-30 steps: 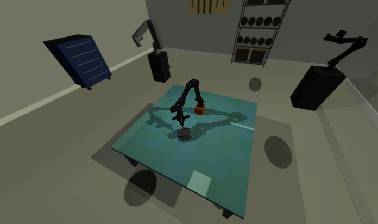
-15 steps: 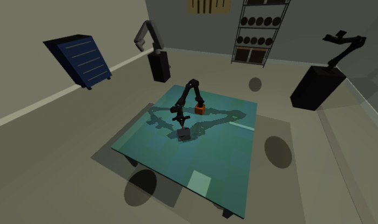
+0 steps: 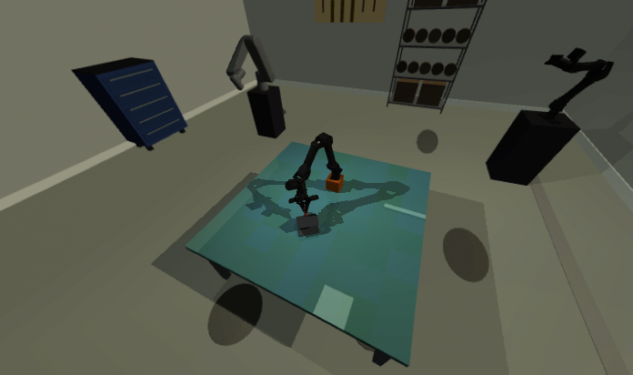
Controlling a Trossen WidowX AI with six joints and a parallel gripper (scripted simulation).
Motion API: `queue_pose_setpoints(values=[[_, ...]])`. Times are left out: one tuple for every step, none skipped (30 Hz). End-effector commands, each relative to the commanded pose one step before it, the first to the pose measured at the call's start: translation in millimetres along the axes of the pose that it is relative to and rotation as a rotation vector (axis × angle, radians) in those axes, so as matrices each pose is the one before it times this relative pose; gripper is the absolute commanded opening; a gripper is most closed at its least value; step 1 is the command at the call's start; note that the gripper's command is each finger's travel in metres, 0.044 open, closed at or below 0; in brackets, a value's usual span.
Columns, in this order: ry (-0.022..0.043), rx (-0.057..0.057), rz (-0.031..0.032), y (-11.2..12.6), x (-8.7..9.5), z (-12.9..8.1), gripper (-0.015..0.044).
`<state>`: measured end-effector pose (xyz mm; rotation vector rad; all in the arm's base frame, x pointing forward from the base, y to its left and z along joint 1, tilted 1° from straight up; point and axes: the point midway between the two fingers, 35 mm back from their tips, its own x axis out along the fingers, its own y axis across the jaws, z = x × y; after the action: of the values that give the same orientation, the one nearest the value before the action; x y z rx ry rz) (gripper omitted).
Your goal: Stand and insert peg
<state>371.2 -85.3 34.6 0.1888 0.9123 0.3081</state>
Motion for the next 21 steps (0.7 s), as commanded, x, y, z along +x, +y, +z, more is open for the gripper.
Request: queue_pose_setpoints(values=[[-0.00201, 0.0003, -0.00102, -0.13, 3.18, 1.02, 0.0000], [-0.00003, 0.0000, 0.00002, 0.03, 0.56, 0.04, 0.0000], [-0.00003, 0.0000, 0.00002, 0.03, 0.52, 0.04, 0.0000], [-0.00003, 0.0000, 0.00002, 0.03, 0.57, 0.04, 0.0000], [-0.00003, 0.0000, 0.00002, 0.03, 0.52, 0.04, 0.0000], [-0.00003, 0.0000, 0.00002, 0.03, 0.57, 0.03, 0.0000], [-0.00003, 0.0000, 0.00002, 0.03, 0.52, 0.03, 0.0000], [-0.00003, 0.0000, 0.00002, 0.01, 0.55, 0.00, 0.0000], [-0.00002, 0.0000, 0.00002, 0.01, 0.50, 0.00, 0.0000], [-0.00002, 0.0000, 0.00001, -0.02, 0.50, -0.05, 0.0000], [-0.00002, 0.0000, 0.00001, -0.02, 0.46, -0.04, 0.0000], [-0.00002, 0.0000, 0.00001, -0.03, 0.45, -0.07, 0.0000], [-0.00002, 0.0000, 0.00001, -0.03, 0.41, -0.07, 0.0000], [-0.00002, 0.0000, 0.00001, -0.06, 0.55, -0.09, 0.0000], [-0.00001, 0.0000, 0.00001, -0.03, 0.25, -0.04, 0.0000], [-0.00001, 0.0000, 0.00001, -0.06, 0.40, -0.09, 0.0000], [-0.00001, 0.0000, 0.00000, -0.03, 0.21, -0.04, 0.0000], [-0.00001, 0.0000, 0.00000, -0.07, 0.28, -0.08, 0.0000], [0.00000, 0.0000, 0.00000, -0.03, 0.15, -0.04, 0.0000], [0.00000, 0.0000, 0.00000, -0.07, 0.17, -0.08, 0.0000], [0.00000, 0.0000, 0.00000, -0.04, 0.09, -0.04, 0.0000]])
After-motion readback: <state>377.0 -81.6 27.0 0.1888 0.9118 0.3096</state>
